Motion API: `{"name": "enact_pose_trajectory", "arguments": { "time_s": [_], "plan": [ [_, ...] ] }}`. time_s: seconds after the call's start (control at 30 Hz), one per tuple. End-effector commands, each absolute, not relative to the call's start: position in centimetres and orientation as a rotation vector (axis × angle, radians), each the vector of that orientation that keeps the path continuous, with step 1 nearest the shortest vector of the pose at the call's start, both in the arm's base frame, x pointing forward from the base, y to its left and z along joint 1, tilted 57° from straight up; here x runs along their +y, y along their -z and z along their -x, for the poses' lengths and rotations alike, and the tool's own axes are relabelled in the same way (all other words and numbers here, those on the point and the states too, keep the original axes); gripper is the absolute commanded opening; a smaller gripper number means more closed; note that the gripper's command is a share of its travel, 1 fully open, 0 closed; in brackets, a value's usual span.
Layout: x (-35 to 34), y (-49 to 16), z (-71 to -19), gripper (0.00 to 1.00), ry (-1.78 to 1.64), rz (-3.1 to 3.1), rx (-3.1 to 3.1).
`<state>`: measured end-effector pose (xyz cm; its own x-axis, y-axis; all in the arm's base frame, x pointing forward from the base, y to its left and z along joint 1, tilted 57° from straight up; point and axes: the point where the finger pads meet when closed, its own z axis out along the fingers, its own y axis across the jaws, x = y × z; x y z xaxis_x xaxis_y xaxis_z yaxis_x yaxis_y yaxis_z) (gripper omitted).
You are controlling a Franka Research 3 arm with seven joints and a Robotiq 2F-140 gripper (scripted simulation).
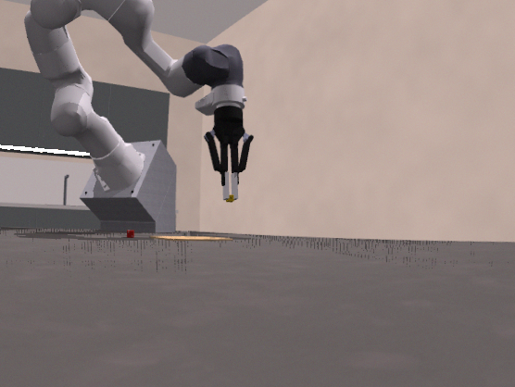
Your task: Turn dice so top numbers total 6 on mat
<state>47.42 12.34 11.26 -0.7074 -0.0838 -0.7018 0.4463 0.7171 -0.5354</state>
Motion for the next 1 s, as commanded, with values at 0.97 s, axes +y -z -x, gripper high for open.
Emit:
{"name": "enact_pose_trajectory", "arguments": {
  "time_s": [0.97],
  "plan": [
    [11.6, -9.6, -46.2, 0.07, 0.857, 0.072, 1.462]
  ]
}}
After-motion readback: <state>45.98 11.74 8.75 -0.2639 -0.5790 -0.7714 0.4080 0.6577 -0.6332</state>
